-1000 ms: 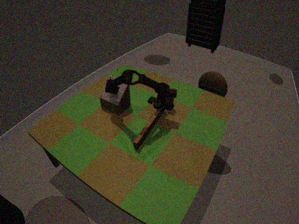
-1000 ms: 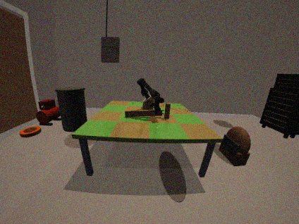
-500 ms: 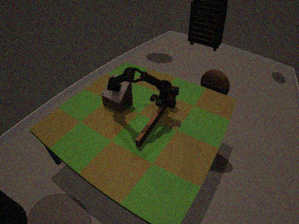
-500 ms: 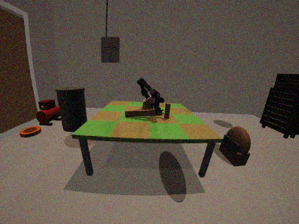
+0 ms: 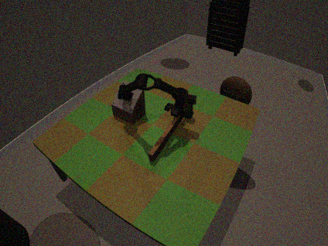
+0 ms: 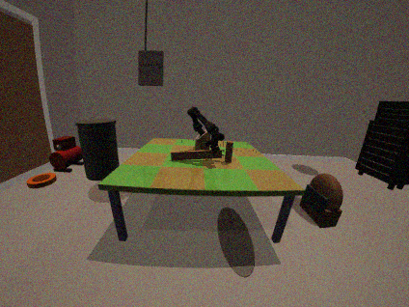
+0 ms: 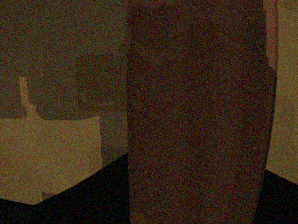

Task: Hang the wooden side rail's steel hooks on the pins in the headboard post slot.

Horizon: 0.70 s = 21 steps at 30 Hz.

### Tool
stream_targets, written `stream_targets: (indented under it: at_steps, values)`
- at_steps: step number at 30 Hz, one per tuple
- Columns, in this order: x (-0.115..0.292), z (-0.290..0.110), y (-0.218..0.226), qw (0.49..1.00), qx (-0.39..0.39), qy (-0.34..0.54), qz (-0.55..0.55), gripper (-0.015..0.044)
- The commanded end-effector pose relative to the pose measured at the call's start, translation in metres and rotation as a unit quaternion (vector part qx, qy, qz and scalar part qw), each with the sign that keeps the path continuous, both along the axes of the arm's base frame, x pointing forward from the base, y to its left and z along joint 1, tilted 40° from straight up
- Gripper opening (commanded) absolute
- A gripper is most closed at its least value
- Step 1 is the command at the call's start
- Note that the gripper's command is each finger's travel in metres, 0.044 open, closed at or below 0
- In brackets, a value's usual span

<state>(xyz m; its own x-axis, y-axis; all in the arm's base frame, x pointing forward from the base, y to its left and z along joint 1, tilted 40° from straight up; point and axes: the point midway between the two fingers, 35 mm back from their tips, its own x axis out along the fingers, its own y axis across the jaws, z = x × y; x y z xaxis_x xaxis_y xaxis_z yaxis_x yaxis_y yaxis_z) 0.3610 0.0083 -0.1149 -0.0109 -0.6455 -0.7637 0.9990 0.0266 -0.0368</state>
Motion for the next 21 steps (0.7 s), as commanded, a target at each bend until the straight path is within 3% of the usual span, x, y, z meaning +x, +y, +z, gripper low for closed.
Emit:
stream_targets:
  at_steps: [1, 21]
  values:
    - [0.0045, 0.0054, 0.0059, 1.000, 0.003, -0.009, 0.004, 0.0000]
    - [0.0063, 0.0035, 0.0064, 1.000, 0.003, -0.009, 0.004, 0.0000]
